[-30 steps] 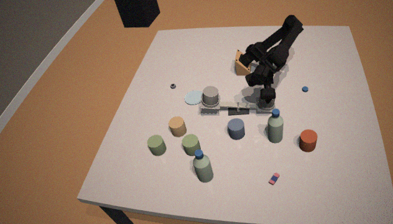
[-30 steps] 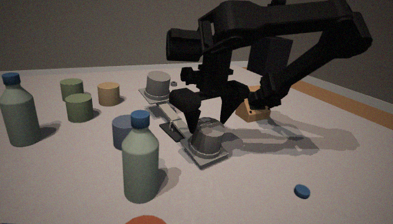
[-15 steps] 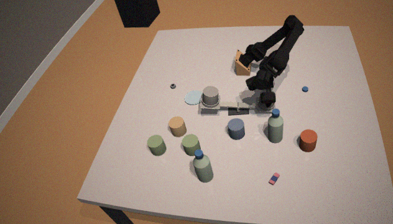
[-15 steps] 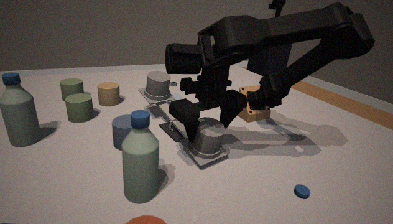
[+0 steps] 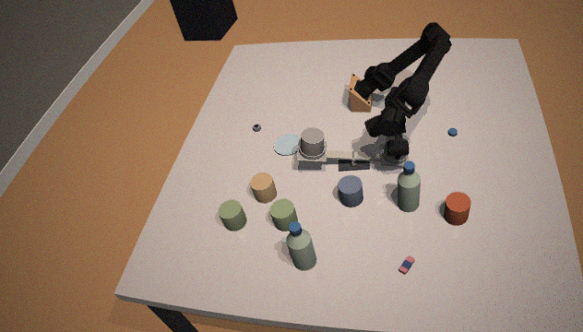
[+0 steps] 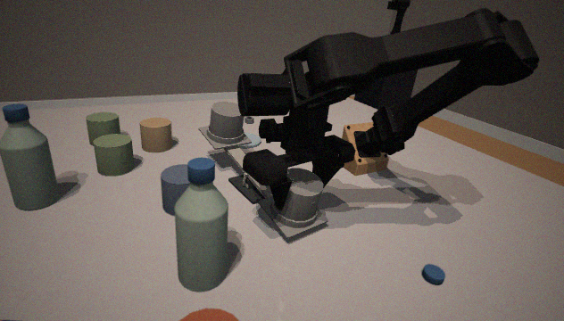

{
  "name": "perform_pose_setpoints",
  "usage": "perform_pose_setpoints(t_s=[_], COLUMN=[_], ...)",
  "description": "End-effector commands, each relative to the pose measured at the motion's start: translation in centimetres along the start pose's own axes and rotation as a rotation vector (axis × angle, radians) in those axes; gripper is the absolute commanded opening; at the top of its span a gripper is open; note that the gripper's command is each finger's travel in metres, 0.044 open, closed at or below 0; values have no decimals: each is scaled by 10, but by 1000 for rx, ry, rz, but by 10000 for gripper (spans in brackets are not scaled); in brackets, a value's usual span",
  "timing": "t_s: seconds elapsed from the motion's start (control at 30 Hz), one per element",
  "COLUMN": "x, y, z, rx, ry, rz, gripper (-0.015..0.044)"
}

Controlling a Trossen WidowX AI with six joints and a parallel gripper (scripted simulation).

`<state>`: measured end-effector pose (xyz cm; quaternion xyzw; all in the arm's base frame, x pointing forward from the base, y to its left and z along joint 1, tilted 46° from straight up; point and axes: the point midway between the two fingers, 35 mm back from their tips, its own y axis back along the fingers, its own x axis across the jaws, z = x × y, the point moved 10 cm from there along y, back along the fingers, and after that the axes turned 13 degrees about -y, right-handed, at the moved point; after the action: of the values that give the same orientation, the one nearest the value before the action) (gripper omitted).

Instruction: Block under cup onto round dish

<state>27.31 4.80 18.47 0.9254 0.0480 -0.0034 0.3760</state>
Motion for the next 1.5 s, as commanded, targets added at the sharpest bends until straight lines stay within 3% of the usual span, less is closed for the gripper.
perform_pose_setpoints(t_s=[0.0,0.07,0.47,1.47], x=[0,0,1,0], y=[0,0,11,50], z=[0,0,0,0], rx=[3,3,0,-11], ry=[-2,-2,-6,-22], rz=[2,2,16,64], gripper=[321,308,0,0])
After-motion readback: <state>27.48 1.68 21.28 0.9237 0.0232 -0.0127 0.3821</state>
